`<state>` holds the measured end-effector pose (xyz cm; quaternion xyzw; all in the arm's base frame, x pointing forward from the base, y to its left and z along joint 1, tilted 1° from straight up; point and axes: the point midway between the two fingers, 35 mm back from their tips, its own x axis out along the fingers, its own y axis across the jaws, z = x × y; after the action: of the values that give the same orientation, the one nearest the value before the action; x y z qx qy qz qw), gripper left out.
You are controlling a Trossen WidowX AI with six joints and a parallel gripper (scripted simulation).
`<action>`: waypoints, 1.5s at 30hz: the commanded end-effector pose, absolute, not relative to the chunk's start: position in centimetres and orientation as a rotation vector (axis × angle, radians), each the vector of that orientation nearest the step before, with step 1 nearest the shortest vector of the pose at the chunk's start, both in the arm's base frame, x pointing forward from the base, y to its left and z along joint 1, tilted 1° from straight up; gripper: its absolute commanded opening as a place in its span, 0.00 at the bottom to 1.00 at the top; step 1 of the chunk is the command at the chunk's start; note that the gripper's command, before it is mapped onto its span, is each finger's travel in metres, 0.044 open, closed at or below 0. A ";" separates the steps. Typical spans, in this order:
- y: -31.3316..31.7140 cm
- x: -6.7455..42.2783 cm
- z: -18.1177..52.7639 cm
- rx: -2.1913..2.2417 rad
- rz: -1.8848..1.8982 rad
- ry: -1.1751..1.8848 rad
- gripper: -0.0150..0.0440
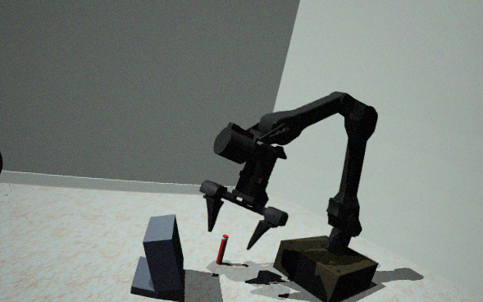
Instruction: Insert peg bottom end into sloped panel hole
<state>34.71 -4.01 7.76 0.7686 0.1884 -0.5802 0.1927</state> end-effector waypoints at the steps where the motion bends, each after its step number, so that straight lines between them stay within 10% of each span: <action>1: -5.8 34.0 7.5 2.158 -1.706 0.463 1.00; 45: -13.7 28.9 2.8 2.110 -2.088 0.205 1.00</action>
<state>28.97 -13.66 3.29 0.7069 0.0725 -0.6987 0.0835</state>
